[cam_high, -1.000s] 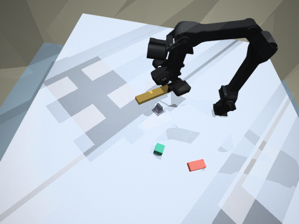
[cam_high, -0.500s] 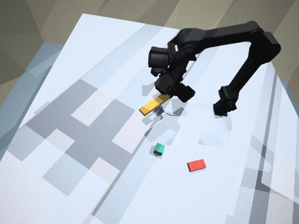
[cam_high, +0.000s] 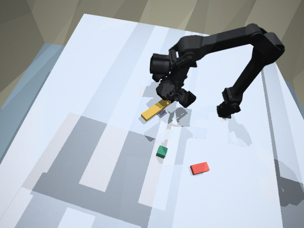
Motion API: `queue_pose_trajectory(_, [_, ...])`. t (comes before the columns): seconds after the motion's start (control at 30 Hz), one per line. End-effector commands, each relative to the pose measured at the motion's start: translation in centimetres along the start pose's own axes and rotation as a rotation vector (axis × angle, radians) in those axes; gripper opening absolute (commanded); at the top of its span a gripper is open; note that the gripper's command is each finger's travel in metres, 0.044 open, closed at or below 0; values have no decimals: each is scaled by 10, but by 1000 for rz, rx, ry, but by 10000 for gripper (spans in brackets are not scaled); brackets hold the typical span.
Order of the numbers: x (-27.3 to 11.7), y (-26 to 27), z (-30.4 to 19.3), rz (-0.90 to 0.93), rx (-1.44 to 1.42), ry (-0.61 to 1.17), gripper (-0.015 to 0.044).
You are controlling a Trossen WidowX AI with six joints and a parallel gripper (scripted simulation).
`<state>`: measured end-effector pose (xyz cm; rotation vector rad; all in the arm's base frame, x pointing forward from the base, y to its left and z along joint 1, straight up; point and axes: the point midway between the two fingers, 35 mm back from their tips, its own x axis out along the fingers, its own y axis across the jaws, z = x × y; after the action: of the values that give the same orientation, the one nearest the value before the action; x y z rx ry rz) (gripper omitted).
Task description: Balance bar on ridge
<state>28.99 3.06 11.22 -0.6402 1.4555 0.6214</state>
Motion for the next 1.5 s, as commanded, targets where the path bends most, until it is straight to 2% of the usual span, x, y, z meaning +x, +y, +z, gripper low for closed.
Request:
queue_pose_trajectory(0.0, [6,0,0,4,-5,-3,0])
queue_pose_trajectory(1.47, [16,-1,0,4,-9,-3,0])
